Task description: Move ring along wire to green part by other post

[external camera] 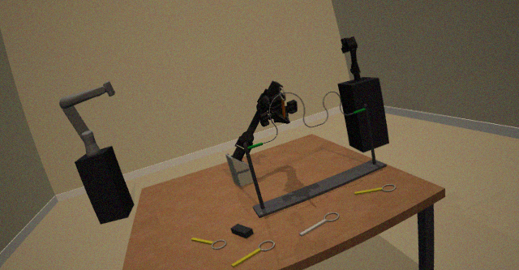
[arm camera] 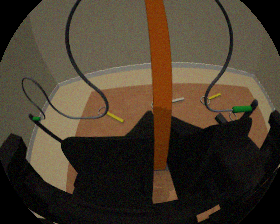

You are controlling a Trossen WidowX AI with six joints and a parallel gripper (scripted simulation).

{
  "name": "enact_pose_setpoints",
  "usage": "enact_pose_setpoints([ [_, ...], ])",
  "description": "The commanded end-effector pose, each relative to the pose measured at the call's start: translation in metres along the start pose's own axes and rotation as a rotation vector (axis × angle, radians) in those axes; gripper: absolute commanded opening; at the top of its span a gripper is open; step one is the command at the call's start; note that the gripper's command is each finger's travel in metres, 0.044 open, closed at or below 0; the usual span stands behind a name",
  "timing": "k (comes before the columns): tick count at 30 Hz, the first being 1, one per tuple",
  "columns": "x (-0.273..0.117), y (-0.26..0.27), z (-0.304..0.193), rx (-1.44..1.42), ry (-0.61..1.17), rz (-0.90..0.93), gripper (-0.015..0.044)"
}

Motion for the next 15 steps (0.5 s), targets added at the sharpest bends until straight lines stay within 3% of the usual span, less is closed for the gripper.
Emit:
enact_pose_setpoints([
  [1,-0.0011,0.0024,0.0008,0.043,-0.015,0.025,-0.015],
  [15,-0.0005,0.0074,0.0022,0.197,-0.055,0.103,-0.015],
])
Point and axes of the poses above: the point midway between the two fingers, 35 mm back from their tips, its own x axis out along the fingers, its own y axis across the jaws, z = x × y, the point moved 2 cm from there along -x, back along the fingers, and after that the axes turned 14 degrees about -x, right-handed, at the moved point
